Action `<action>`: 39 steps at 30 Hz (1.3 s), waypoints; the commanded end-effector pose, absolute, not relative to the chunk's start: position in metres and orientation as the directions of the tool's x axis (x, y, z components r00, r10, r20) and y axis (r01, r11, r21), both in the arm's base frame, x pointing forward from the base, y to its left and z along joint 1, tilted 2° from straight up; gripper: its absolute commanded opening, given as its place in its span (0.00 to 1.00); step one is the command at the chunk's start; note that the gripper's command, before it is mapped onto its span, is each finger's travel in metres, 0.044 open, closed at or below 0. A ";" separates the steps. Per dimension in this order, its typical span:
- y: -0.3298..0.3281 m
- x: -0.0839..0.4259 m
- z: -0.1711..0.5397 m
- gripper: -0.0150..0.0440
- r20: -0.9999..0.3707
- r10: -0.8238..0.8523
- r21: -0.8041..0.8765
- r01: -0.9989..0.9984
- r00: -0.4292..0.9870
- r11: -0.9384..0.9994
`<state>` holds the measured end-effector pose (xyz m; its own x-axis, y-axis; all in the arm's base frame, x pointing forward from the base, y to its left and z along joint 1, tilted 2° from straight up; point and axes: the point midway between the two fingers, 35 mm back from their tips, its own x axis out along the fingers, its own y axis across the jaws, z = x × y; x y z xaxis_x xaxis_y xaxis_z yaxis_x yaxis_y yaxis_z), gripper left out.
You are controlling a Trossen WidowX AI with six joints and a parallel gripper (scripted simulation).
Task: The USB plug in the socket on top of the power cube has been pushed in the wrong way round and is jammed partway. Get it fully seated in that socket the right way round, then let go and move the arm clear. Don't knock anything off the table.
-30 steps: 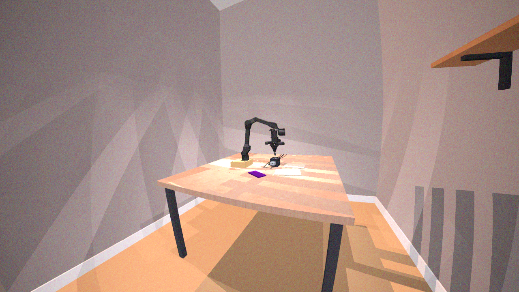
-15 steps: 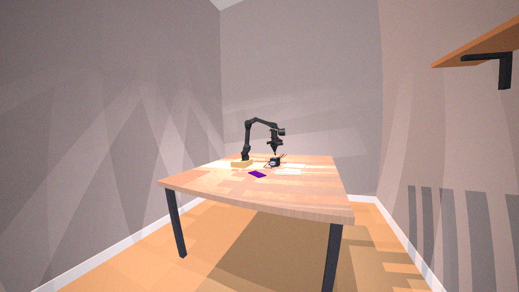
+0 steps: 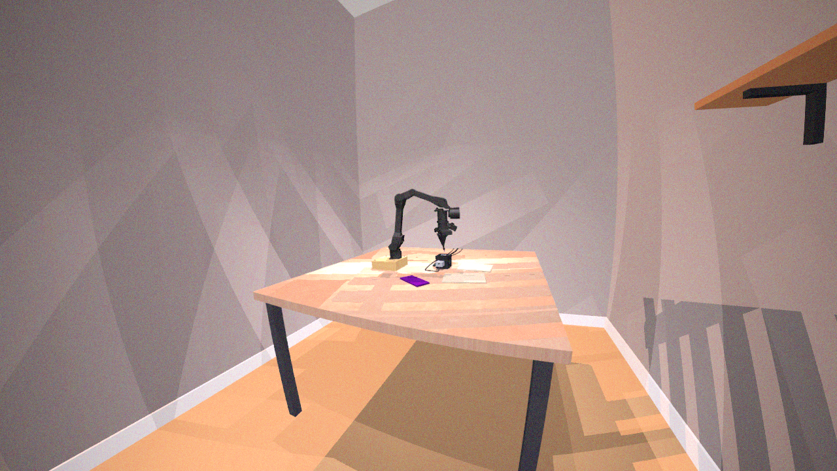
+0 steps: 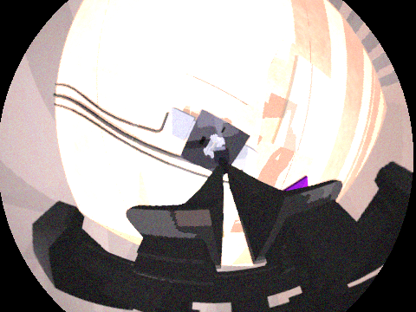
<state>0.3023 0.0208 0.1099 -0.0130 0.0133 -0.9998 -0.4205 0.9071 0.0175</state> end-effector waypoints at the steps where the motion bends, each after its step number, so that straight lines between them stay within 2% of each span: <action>1: 0.021 0.302 0.110 0.25 -1.000 0.013 0.017 -0.312 -0.014 0.950; 20: 0.021 0.302 0.110 0.25 -1.000 0.013 0.010 0.180 -0.014 0.984; 39: 0.021 0.302 0.110 0.25 -1.000 0.013 0.001 0.627 -0.014 0.779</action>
